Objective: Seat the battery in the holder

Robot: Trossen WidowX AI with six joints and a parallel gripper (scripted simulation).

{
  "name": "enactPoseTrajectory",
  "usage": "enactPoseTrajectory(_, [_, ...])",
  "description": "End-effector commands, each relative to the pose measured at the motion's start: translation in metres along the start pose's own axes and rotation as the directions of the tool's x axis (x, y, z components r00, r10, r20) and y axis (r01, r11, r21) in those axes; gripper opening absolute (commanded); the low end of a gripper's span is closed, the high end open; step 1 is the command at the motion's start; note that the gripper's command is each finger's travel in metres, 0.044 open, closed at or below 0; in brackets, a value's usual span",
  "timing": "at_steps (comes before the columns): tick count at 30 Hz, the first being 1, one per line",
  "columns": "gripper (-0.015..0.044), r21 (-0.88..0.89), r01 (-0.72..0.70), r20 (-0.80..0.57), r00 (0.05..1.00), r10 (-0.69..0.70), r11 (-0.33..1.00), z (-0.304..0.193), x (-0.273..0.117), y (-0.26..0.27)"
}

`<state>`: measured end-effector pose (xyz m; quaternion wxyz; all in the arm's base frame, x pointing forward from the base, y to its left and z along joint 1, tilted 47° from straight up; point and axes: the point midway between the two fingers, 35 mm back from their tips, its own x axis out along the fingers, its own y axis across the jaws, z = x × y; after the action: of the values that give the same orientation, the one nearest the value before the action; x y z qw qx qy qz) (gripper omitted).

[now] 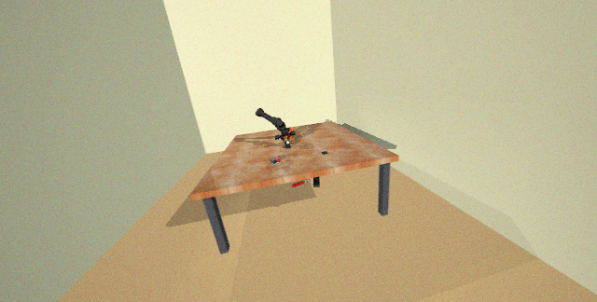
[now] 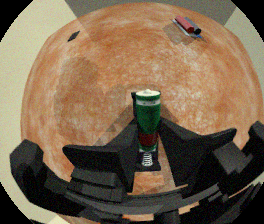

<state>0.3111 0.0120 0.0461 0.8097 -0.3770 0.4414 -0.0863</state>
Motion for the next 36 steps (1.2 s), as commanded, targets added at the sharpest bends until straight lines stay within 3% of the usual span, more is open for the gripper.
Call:
enactPoseTrajectory(1, [0.0080,-0.005,-0.004,0.006,1.000,0.004,1.000,-0.004,-0.001,0.000])
enactPoseTrajectory(36, [0.0080,-0.001,-0.014,-0.036,0.999,0.014,1.000,-0.021,-0.007,0.002])
